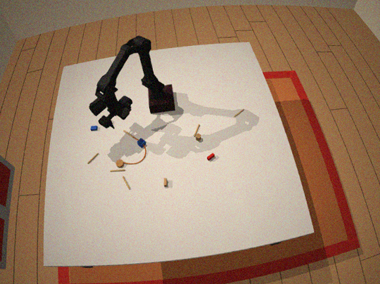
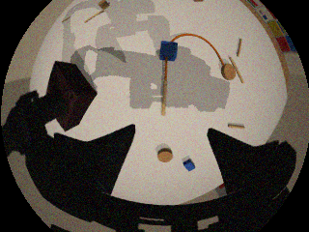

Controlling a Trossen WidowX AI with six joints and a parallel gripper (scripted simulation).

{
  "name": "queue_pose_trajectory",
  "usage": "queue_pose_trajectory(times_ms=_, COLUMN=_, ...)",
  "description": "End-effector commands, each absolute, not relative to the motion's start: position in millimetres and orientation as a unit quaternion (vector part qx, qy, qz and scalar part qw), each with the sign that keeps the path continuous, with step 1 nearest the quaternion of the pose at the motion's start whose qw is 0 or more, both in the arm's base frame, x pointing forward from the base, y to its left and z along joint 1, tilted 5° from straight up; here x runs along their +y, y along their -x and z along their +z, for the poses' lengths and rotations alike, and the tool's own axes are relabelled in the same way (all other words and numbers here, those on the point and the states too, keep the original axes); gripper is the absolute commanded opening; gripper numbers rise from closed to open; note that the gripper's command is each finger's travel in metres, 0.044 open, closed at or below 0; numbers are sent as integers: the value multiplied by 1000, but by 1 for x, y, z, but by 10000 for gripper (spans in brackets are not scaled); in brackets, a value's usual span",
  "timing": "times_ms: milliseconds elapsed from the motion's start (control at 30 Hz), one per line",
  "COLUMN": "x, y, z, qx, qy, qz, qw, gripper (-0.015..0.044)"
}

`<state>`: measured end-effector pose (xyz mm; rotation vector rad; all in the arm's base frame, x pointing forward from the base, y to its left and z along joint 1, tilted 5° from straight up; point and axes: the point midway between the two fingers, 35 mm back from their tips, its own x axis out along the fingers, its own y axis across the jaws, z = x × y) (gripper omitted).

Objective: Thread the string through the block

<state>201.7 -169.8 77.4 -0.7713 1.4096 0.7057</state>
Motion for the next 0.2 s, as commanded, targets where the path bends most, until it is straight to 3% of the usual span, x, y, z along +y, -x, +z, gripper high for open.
queue_pose_trajectory(times_ms=0, x=-170, y=-202, z=77, qx=618, qy=338, qz=309, qw=639, gripper=440)
queue_pose_trajectory(times_ms=167, x=-170, y=-202, z=77, qx=618, qy=338, qz=309, qw=639, gripper=440)
